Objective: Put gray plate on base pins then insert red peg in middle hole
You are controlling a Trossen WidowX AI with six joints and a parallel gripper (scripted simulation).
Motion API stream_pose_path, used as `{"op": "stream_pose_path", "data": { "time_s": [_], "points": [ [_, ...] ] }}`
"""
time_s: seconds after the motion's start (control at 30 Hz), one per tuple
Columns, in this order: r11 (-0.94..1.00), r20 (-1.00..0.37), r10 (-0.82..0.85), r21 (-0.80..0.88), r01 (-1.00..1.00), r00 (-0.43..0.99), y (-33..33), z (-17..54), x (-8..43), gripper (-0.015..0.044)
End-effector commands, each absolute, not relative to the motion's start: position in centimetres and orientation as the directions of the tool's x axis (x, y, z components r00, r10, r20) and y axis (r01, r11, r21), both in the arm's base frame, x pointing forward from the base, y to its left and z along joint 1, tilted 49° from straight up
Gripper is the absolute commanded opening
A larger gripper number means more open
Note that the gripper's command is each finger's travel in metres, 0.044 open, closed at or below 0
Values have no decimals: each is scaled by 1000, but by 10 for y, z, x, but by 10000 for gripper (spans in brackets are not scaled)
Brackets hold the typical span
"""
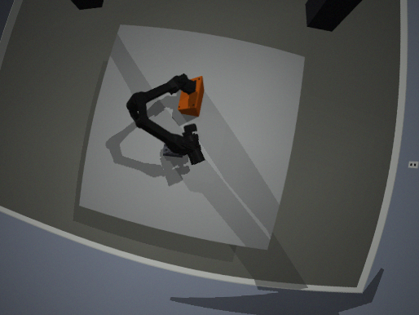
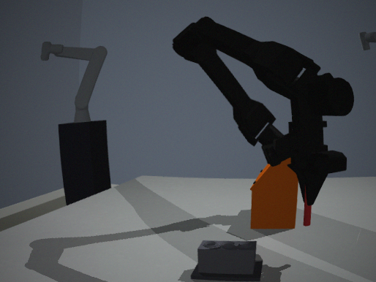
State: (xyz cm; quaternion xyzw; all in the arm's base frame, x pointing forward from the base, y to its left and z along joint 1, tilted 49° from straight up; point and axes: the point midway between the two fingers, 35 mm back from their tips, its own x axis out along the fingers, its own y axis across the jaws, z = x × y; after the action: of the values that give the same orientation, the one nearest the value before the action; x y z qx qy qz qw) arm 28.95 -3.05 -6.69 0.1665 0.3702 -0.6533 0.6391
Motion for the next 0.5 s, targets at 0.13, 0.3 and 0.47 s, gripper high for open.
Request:
{"op": "stream_pose_path", "data": {
  "time_s": [0.13, 0.3, 0.47],
  "points": [
    [99, -690, -714, -267, 959, -119, -44, -50, 302, 0],
    [101, -689, -715, -268, 958, -117, -53, -41, 308, 0],
    [103, -687, -717, -269, 958, -116, -63, -31, 314, 0]
  ]
}}
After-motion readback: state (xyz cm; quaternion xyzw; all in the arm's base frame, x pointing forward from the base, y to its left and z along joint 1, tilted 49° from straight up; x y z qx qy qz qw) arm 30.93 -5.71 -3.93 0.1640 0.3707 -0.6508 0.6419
